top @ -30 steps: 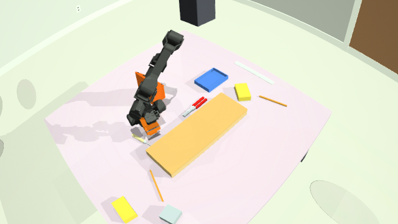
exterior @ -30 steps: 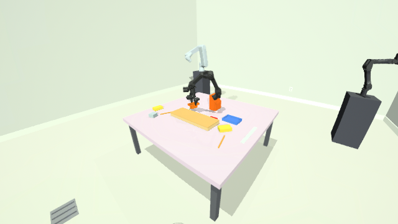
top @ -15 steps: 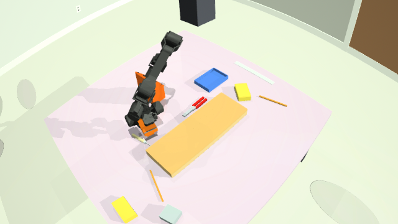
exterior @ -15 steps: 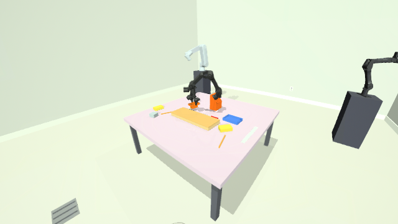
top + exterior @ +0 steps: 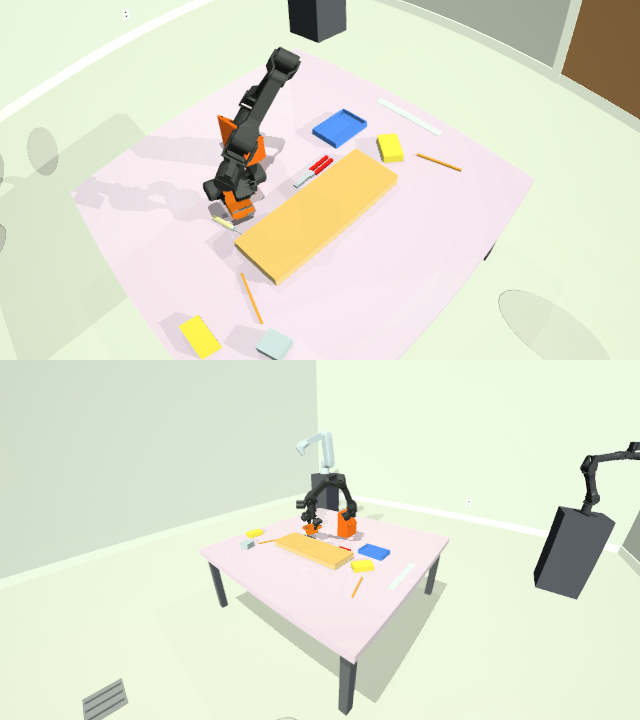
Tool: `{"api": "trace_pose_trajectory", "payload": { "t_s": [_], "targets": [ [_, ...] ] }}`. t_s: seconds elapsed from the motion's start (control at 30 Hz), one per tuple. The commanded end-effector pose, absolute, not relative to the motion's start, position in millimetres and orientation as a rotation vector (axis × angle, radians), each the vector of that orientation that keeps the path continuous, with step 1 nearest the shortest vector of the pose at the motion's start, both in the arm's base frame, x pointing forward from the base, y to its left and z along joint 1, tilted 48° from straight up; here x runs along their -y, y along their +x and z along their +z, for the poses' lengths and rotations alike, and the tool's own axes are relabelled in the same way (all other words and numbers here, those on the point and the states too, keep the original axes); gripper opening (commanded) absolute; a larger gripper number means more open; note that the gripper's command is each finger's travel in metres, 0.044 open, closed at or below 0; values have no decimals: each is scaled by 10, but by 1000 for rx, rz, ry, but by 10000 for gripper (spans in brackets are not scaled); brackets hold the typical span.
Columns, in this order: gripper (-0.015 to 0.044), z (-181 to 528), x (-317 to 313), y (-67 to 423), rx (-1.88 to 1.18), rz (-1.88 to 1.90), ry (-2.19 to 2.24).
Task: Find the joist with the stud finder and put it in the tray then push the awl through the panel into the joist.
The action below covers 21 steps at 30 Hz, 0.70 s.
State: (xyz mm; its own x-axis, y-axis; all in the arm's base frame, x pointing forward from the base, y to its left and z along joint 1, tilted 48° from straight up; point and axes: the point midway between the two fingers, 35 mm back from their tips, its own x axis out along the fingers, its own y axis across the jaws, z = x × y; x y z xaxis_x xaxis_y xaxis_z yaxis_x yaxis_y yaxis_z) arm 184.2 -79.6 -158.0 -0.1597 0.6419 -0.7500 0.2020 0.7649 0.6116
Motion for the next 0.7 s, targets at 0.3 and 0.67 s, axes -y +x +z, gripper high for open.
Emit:
{"api": "trace_pose_trajectory", "payload": {
  "t_s": [0.3, 0.67],
  "targets": [
    [0, -1535, 809, 1878, -1734, 360, 591],
    [0, -1523, 786, 1881, -1748, 314, 543]
  ]
}}
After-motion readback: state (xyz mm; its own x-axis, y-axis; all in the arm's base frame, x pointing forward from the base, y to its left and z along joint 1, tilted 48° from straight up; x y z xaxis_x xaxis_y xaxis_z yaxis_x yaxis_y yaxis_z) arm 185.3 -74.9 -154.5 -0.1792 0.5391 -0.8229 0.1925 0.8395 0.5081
